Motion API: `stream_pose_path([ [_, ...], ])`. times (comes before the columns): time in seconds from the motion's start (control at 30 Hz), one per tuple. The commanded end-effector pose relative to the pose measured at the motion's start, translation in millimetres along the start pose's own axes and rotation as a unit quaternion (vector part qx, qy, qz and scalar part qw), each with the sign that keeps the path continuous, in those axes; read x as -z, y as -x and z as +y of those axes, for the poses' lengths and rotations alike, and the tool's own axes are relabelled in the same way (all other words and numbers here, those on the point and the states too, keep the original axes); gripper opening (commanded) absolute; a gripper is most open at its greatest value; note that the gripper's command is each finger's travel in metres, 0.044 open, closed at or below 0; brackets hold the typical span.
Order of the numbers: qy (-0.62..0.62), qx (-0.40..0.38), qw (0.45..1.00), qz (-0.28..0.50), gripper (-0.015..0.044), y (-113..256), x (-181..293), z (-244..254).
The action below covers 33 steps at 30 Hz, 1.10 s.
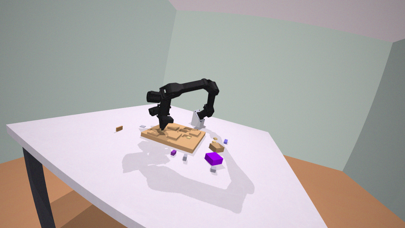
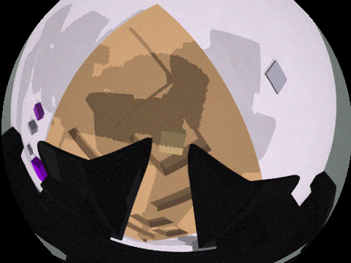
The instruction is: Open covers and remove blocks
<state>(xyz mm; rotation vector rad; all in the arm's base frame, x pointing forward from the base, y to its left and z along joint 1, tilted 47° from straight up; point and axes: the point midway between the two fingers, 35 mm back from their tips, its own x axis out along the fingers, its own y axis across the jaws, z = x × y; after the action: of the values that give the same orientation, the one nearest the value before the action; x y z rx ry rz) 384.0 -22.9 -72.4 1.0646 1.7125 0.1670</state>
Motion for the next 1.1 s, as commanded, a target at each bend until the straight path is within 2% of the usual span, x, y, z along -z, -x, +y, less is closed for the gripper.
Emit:
stream_pose_path([
  [0.0, -0.003, -0.003, 1.0, 0.001, 0.0144, -2.0, 0.6, -0.2],
  [0.67, -0.003, -0.003, 1.0, 0.001, 0.0144, -13.1, 0.7, -0.1],
  [0.97, 0.0, 0.0, 1.0, 0.0, 0.0084, -11.2, 0.2, 0.1],
  [1.07, 0.0, 0.0, 1.0, 0.0, 0.008, -11.2, 0.2, 0.1],
])
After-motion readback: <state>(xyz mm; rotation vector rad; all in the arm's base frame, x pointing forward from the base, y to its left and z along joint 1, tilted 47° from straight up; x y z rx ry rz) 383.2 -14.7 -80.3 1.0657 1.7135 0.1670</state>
